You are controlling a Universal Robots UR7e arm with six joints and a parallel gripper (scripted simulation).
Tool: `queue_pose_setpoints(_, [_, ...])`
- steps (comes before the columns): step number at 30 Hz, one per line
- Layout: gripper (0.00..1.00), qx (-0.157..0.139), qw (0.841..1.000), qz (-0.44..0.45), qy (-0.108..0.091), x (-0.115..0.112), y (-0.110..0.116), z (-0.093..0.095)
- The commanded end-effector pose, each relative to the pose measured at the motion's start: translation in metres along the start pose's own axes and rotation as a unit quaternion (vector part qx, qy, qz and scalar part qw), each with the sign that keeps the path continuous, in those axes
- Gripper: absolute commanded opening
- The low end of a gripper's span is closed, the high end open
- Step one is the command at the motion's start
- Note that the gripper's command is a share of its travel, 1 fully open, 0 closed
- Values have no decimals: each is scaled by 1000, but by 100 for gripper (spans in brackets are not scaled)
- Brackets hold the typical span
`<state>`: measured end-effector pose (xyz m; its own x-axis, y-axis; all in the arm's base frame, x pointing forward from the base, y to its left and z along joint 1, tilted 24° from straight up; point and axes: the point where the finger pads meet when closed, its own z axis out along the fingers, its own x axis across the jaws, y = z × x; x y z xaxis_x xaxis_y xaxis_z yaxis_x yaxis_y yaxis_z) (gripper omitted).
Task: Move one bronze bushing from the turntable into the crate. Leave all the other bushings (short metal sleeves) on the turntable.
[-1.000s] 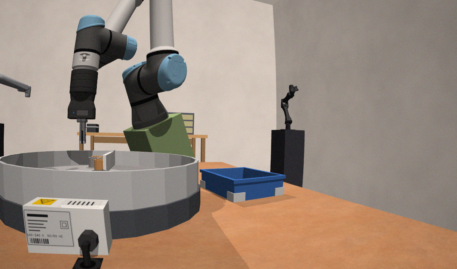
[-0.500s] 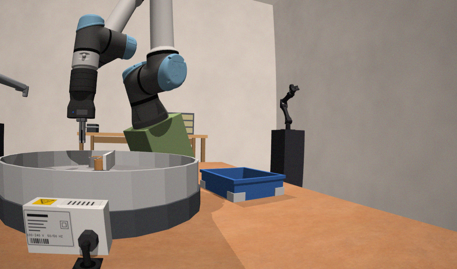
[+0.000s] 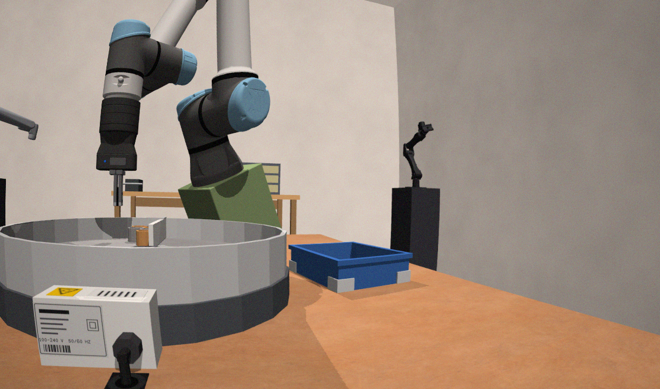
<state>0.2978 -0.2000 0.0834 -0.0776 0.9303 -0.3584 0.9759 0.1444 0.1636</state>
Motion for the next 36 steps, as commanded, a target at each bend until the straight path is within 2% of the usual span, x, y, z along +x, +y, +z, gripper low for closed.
queue_pose_setpoints(1, [0, -1, 1000, 0, -1, -1, 1, -1])
queue_pose_setpoints(36, [0, -3, 1000, -1, -5, -3, 4, -4])
